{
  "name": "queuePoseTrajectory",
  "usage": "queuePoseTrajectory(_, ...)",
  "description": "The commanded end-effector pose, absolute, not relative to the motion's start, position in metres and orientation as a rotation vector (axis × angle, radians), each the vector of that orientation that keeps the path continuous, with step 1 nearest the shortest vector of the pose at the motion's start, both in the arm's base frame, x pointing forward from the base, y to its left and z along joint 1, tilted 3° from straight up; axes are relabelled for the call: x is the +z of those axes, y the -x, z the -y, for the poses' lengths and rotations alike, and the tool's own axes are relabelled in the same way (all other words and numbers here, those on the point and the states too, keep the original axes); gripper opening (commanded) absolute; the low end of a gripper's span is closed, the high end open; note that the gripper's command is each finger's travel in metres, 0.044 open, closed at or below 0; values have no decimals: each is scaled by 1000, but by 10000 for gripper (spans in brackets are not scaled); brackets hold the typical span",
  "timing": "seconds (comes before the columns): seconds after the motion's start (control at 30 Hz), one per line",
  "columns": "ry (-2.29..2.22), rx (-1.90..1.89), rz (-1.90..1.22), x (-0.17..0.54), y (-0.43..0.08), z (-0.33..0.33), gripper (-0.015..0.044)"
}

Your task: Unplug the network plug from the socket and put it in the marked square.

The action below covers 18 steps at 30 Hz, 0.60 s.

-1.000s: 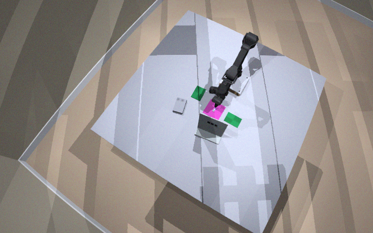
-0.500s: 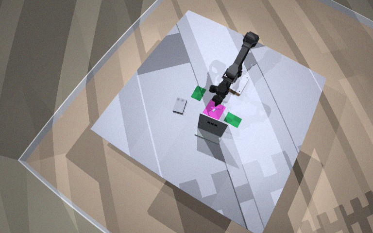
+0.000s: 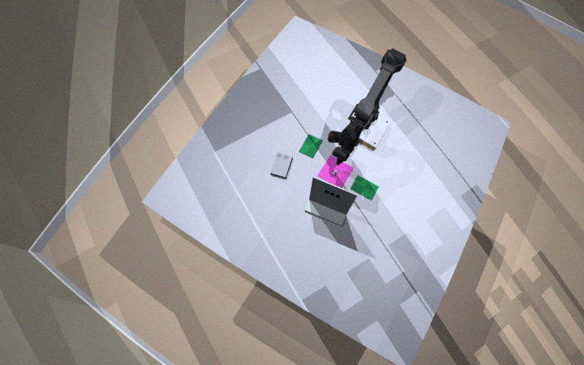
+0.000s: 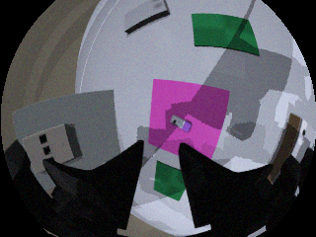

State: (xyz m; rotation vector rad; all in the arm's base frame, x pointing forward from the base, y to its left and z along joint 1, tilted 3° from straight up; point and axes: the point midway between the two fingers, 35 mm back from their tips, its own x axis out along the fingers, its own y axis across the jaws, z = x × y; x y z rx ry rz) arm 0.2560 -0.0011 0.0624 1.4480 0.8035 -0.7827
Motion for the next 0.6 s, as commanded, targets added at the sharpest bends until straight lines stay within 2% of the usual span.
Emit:
queuePoseTrajectory(0.0, -1450, -762, -791, 74, -259, 1, 156)
queuePoseTrajectory(0.57, -1450, -763, -791, 101, -255, 2, 156)
